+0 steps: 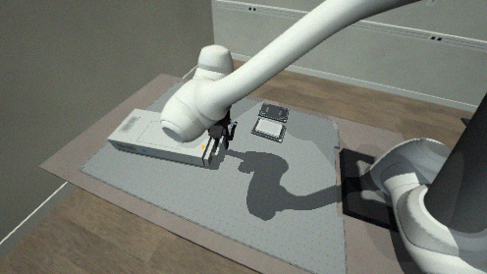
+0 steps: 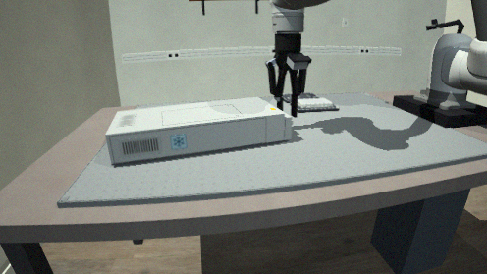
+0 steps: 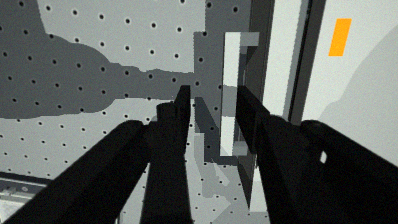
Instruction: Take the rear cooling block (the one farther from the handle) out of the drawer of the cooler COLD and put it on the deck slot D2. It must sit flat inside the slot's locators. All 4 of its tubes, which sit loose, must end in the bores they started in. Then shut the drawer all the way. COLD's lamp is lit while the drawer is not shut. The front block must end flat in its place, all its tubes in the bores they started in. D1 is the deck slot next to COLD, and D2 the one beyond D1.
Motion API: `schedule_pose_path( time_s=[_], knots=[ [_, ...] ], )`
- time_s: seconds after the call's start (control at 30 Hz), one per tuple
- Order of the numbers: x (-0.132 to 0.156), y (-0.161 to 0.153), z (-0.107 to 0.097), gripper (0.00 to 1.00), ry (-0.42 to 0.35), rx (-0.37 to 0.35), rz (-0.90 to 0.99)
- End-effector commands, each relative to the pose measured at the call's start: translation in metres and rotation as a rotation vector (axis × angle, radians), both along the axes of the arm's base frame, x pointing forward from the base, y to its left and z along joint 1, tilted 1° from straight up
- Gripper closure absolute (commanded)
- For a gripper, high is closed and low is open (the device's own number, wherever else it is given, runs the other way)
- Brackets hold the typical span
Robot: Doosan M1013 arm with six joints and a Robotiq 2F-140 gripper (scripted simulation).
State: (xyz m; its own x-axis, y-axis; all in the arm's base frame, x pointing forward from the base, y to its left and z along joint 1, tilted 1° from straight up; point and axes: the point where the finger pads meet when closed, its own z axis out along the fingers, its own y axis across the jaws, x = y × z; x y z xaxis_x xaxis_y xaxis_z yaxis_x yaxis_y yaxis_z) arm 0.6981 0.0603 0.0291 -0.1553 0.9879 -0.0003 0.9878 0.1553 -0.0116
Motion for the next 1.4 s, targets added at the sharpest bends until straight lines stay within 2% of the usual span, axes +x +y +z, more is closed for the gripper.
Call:
schedule_pose_path(
  time_s=[0.0,1.37],
  knots=[
    [-0.003,0.002,0.001,0.66,0.0,0.003,0.0],
    [-0.015,-0.002,0.001,0.66,0.0,0.003,0.0]
  ],
)
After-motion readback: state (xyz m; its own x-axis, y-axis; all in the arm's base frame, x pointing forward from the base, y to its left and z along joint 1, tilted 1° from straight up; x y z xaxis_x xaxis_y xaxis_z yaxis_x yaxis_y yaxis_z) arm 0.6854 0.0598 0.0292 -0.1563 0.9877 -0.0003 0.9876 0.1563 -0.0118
